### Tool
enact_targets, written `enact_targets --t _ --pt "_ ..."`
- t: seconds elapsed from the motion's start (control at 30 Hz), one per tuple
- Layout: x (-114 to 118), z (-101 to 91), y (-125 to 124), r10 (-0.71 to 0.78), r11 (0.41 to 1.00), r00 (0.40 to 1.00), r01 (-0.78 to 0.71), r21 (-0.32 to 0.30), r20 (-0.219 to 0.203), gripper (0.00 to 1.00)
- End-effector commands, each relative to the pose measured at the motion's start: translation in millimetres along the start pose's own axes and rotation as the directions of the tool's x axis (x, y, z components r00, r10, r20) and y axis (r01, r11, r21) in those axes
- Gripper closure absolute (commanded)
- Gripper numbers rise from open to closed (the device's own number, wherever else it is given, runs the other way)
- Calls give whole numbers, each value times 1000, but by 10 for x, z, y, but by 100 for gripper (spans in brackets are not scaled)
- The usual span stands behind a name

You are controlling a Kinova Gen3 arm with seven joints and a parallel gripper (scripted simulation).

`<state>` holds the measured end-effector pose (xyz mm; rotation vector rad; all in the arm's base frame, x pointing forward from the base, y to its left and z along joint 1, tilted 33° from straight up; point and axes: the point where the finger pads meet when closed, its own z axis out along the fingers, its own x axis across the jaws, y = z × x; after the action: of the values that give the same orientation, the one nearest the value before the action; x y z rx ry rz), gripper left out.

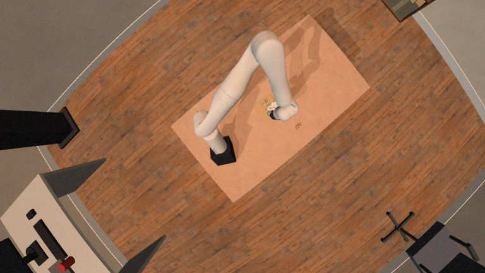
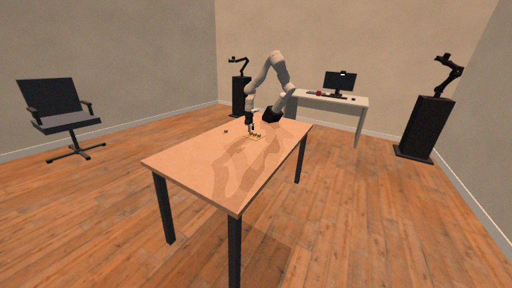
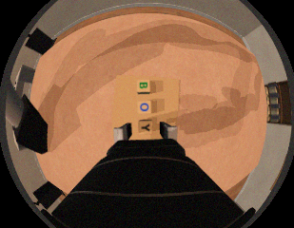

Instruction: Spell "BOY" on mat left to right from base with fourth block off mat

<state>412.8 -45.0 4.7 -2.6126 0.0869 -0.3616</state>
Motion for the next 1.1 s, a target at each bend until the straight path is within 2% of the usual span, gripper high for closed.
enact_targets --t 0.0,0.23,0.67,1.07 --pt "4 -1 4 0 1000 1000 0 -1 -1 1" --pt "4 47 4 0 1000 1000 0 -1 -1 1" --pt "5 278 4 0 1000 1000 0 -1 -1 1" --pt "5 317 4 0 1000 1000 0 -1 -1 1"
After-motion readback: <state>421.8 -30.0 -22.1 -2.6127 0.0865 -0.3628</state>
